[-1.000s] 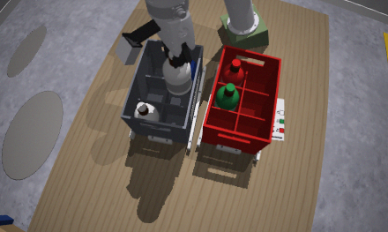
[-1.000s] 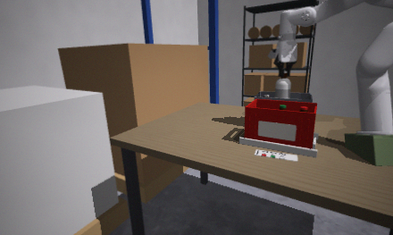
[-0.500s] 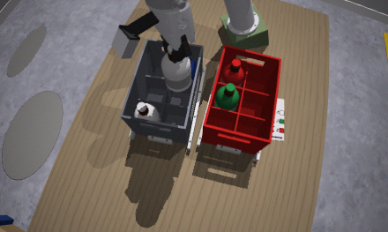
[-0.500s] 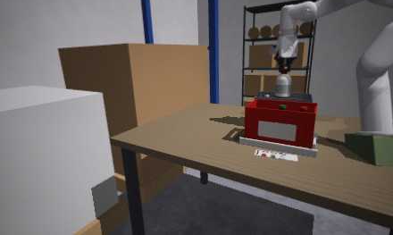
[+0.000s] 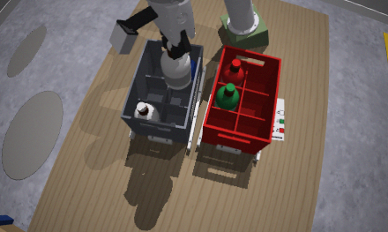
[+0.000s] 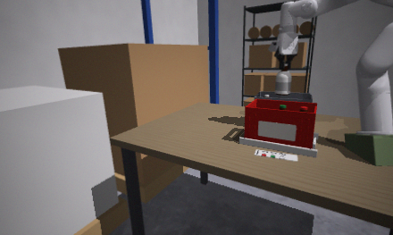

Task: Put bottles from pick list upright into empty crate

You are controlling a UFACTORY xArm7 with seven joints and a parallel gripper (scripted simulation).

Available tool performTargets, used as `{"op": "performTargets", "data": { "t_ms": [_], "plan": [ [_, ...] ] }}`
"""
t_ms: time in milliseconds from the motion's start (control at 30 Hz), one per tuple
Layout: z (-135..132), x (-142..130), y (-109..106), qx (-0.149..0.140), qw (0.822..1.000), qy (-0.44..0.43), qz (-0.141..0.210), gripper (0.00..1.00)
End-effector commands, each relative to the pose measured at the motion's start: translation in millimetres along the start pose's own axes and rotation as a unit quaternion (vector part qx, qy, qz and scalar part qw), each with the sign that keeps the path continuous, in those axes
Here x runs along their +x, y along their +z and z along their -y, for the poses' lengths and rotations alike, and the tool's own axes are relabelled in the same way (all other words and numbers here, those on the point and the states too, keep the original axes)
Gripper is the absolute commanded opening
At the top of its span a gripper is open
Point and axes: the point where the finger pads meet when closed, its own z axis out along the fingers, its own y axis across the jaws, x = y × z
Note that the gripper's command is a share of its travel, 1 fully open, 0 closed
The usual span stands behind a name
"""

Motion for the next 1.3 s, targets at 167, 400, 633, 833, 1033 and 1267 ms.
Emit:
{"op": "performTargets", "data": {
  "t_ms": [167,400,633,833,1033,1267],
  "plan": [
    [8.3,-1.4,-2.1,0.001,1.0,0.0,-0.002,0.0],
    [19.8,-5.0,-2.1,0.002,1.0,0.0,-0.002,0.0],
    [31.3,-8.5,-2.2,0.002,1.0,0.0,-0.002,0.0],
    [42.8,-12.1,-2.2,0.002,1.0,0.0,-0.002,0.0],
    [50.4,-14.4,-2.2,0.002,1.0,0.0,-0.002,0.0],
    [63.8,-18.6,-2.2,0.002,1.0,0.0,-0.002,0.0]
  ]
}}
